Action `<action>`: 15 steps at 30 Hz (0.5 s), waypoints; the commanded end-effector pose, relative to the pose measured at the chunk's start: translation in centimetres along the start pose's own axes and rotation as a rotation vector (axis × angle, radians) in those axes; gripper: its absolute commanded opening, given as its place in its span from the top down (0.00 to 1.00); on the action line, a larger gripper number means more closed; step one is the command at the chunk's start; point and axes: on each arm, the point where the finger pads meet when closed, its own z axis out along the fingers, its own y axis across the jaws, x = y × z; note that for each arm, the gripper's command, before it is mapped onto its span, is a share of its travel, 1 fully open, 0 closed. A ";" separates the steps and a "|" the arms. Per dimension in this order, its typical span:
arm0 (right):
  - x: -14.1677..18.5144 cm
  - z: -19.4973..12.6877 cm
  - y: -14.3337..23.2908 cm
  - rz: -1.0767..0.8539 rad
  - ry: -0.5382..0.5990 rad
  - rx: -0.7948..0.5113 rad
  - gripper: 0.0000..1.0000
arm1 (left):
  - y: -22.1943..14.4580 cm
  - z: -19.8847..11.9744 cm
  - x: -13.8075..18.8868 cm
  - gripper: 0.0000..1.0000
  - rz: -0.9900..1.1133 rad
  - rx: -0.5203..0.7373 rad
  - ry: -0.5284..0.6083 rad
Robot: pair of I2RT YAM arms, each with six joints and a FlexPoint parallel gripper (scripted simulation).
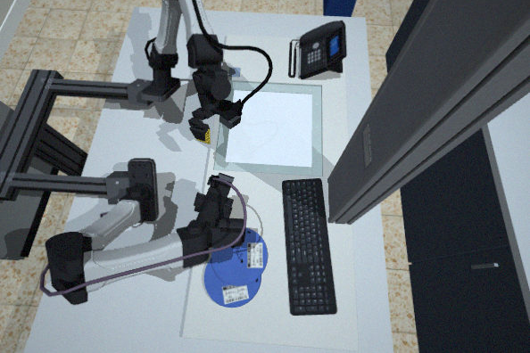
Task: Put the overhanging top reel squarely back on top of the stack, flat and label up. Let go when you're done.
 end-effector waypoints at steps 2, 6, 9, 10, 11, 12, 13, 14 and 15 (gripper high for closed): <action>2.0 -0.3 -2.2 0.036 0.305 0.057 1.00 | -0.1 -1.0 -2.4 0.00 0.212 0.198 -0.109; 2.5 -0.4 -3.6 0.031 0.467 0.089 1.00 | 0.9 -1.2 -3.0 0.00 0.316 0.258 -0.169; 3.1 -0.5 -4.9 0.029 0.624 0.121 1.00 | 1.8 -1.5 -3.6 0.00 0.413 0.302 -0.238; 3.3 -0.5 -5.3 0.029 0.677 0.133 1.00 | 2.0 -1.7 -3.8 0.00 0.447 0.314 -0.263; 3.3 -0.5 -5.3 0.029 0.677 0.133 1.00 | 2.0 -1.7 -3.8 0.00 0.447 0.314 -0.263; 3.3 -0.5 -5.3 0.029 0.677 0.133 1.00 | 2.0 -1.7 -3.8 0.00 0.447 0.314 -0.263; 3.7 -0.7 -5.7 0.033 0.730 0.147 1.00 | 2.1 -2.0 -4.3 0.00 0.483 0.324 -0.296; 3.9 -0.8 -6.0 0.034 0.780 0.157 1.00 | 2.3 -2.1 -4.4 0.00 0.515 0.334 -0.317; 4.1 -0.9 -6.4 0.034 0.829 0.166 1.00 | 2.6 -2.1 -4.4 0.00 0.544 0.341 -0.339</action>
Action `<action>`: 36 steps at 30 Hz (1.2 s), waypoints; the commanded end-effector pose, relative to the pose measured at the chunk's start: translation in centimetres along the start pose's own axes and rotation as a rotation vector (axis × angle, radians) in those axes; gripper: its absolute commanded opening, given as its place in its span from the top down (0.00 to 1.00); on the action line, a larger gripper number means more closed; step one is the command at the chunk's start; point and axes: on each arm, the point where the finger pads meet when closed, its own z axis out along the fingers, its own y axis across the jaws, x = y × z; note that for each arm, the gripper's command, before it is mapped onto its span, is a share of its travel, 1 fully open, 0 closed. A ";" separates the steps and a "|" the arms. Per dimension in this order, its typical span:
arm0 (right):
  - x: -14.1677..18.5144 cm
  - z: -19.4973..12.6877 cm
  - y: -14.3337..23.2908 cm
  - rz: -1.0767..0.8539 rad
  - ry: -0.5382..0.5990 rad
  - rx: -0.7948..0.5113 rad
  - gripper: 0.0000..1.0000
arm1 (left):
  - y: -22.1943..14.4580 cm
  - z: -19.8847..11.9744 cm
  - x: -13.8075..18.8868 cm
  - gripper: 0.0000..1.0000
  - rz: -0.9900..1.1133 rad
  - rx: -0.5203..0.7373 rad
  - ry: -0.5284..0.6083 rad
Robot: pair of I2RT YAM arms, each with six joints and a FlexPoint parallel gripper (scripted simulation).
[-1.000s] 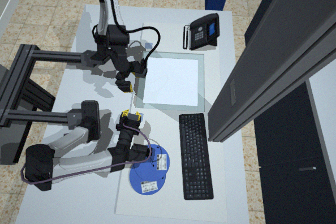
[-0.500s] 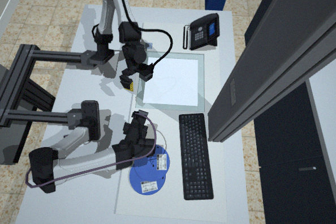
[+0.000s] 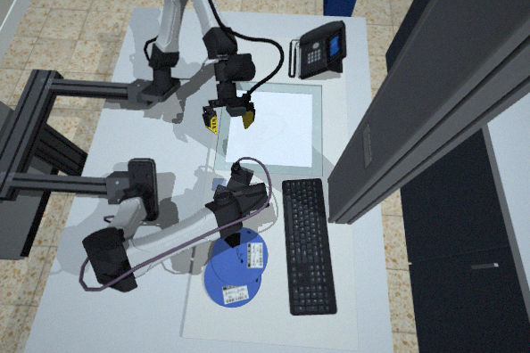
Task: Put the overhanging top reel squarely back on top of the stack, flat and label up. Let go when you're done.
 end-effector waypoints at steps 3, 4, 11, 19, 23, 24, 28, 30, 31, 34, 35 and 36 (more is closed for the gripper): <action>2.1 0.3 -2.4 0.039 0.357 0.064 1.00 | 1.0 -1.7 -2.5 0.00 0.260 0.080 -0.212; 2.2 0.5 -2.8 0.038 0.403 0.073 1.00 | 1.2 -2.0 -2.6 0.00 0.290 0.081 -0.233; 2.4 2.0 -5.0 0.024 0.673 0.104 1.00 | 2.9 -2.1 -2.0 0.00 0.383 0.070 -0.293; 2.4 3.3 -6.1 0.030 0.767 0.107 1.00 | 3.5 -1.0 -0.8 0.00 0.338 0.081 -0.282; 2.1 3.8 -6.4 0.035 0.773 0.113 1.00 | 3.9 -0.7 -0.4 0.00 0.310 0.080 -0.285; 2.0 3.9 -6.4 0.029 0.773 0.104 1.00 | 4.0 -0.7 -0.4 0.00 0.307 0.079 -0.288; 2.1 3.6 -6.5 0.038 0.762 0.104 1.00 | 4.3 -0.2 0.3 0.00 0.270 0.086 -0.286; 2.1 3.6 -6.5 0.038 0.762 0.104 1.00 | 4.4 -0.1 0.4 0.00 0.263 0.088 -0.286; 2.1 3.6 -6.5 0.038 0.762 0.104 1.00 | 4.4 -0.1 0.4 0.00 0.263 0.088 -0.286; 2.1 3.6 -6.5 0.038 0.762 0.104 1.00 | 4.6 0.0 0.7 0.00 0.244 0.090 -0.293; 2.4 3.2 -6.8 0.048 0.758 0.116 1.00 | 4.6 0.2 0.8 0.00 0.236 0.094 -0.293; 2.3 3.6 -7.0 0.047 0.768 0.120 1.00 | 4.6 0.3 1.0 0.00 0.228 0.097 -0.293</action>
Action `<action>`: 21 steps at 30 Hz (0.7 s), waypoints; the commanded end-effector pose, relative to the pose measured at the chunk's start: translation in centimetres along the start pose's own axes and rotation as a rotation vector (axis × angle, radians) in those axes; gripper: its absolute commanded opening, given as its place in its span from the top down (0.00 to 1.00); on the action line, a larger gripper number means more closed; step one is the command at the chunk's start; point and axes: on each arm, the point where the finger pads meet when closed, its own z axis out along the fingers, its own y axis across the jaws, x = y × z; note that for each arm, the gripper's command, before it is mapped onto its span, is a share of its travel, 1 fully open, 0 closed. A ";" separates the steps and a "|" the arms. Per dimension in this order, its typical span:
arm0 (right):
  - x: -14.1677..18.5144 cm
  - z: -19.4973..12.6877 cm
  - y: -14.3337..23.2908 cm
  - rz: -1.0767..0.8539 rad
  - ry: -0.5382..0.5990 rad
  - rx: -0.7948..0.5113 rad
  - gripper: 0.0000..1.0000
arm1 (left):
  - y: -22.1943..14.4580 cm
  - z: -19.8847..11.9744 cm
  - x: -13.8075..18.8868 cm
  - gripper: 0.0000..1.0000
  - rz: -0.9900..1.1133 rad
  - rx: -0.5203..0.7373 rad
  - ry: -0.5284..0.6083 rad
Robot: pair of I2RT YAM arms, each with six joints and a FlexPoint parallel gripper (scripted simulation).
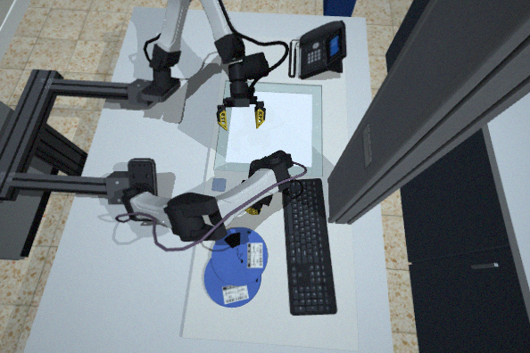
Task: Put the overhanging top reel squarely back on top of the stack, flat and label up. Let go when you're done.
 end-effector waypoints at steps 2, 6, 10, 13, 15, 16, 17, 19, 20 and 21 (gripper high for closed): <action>0.2 0.9 -1.1 0.029 0.014 0.011 1.00 | 0.6 0.2 -0.1 0.00 -0.039 -0.008 -0.044; -0.9 2.6 -0.9 0.017 0.017 0.014 1.00 | 0.9 0.4 0.5 0.00 -0.069 -0.012 -0.050; -1.3 3.9 -0.7 0.014 0.022 0.007 1.00 | 1.0 0.7 1.3 0.00 -0.101 -0.012 -0.047; -1.2 4.2 -0.7 0.015 0.023 0.002 1.00 | 1.2 0.6 1.2 0.00 -0.105 -0.018 -0.053; -1.3 4.5 -0.6 0.013 0.025 0.000 1.00 | 1.1 1.0 1.9 0.00 -0.125 -0.012 -0.046; -1.4 4.7 -0.6 0.012 0.026 0.000 1.00 | 1.1 1.1 2.1 0.00 -0.132 -0.011 -0.045; -1.5 4.8 -0.6 0.011 0.026 -0.001 1.00 | 1.1 1.1 2.1 0.00 -0.137 -0.012 -0.047; -1.7 5.1 -0.5 0.008 0.027 -0.002 1.00 | 1.4 1.0 2.0 0.00 -0.142 -0.019 -0.055; -1.8 5.2 -0.5 0.008 0.028 -0.002 1.00 | 1.4 1.0 1.8 0.00 -0.141 -0.022 -0.060; -1.9 5.4 -0.5 0.008 0.028 -0.002 1.00 | 1.6 0.9 1.5 0.00 -0.137 -0.027 -0.067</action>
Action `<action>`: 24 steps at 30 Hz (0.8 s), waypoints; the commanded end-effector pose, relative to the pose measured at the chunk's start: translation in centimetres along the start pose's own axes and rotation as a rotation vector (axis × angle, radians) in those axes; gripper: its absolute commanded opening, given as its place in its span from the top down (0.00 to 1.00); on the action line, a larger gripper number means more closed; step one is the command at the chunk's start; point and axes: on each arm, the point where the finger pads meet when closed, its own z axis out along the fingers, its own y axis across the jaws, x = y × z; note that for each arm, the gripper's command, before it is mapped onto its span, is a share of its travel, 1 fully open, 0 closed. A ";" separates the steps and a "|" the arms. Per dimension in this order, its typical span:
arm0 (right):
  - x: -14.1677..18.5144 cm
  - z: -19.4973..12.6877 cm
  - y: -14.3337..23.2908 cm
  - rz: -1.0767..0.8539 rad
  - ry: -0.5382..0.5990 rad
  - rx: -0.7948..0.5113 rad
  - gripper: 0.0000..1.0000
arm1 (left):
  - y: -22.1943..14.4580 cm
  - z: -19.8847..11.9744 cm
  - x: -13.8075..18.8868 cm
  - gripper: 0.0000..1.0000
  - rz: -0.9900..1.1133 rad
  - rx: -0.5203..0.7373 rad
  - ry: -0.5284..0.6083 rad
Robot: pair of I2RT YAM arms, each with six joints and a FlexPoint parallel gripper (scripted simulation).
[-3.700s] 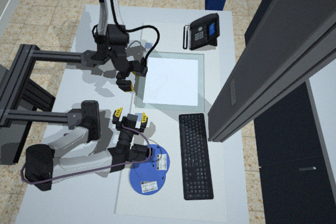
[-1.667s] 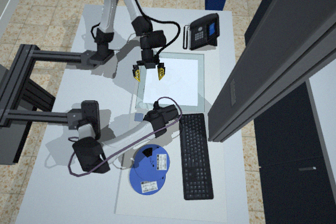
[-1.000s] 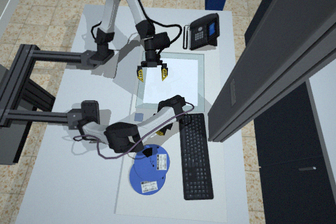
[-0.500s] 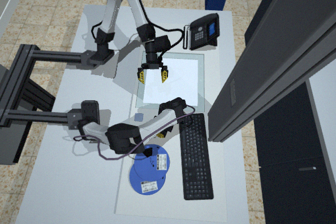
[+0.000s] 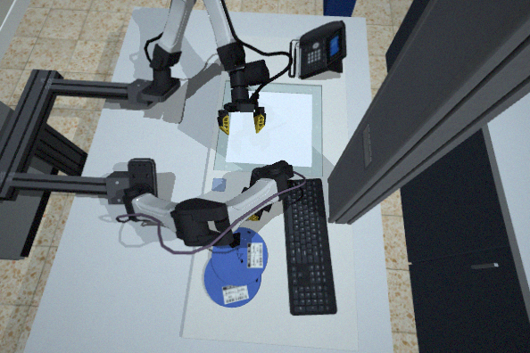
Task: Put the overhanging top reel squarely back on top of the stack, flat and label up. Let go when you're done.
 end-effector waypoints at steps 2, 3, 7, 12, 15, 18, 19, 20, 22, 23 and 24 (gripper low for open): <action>-0.6 1.2 -0.2 0.001 0.001 0.004 1.00 | 0.9 -0.4 -1.8 0.00 0.001 -0.029 -0.065; -0.7 1.3 -0.2 0.002 0.000 0.004 1.00 | 0.9 -0.4 -1.9 0.00 0.000 -0.030 -0.065; -0.9 1.7 -0.2 0.003 0.000 0.004 1.00 | 0.9 -0.4 -1.9 0.00 0.000 -0.030 -0.066; -1.0 2.1 0.0 -0.003 0.003 -0.006 1.00 | 0.9 -0.4 -1.9 0.00 0.000 -0.030 -0.065; 0.2 2.0 -0.5 0.024 -0.006 0.004 1.00 | 0.9 -0.4 -1.9 0.00 0.000 -0.031 -0.065; 0.8 2.3 -0.5 0.027 -0.006 0.005 1.00 | 0.9 -0.4 -1.9 0.00 0.000 -0.031 -0.065; 1.0 2.4 -0.5 0.027 -0.006 0.005 1.00 | 0.9 -0.4 -1.9 0.00 0.000 -0.031 -0.065; 1.2 2.5 -0.5 0.027 -0.006 0.005 1.00 | 0.9 -0.4 -1.9 0.00 0.000 -0.031 -0.065; 1.6 2.7 -0.5 0.027 -0.006 0.005 1.00 | 0.9 -0.4 -1.9 0.00 0.000 -0.031 -0.065; 1.8 2.8 -0.5 0.027 -0.005 0.005 1.00 | 0.9 -0.4 -1.9 0.00 0.000 -0.031 -0.065; 1.8 2.8 -0.5 0.027 -0.005 0.005 1.00 | 0.9 -0.4 -1.9 0.00 0.000 -0.031 -0.065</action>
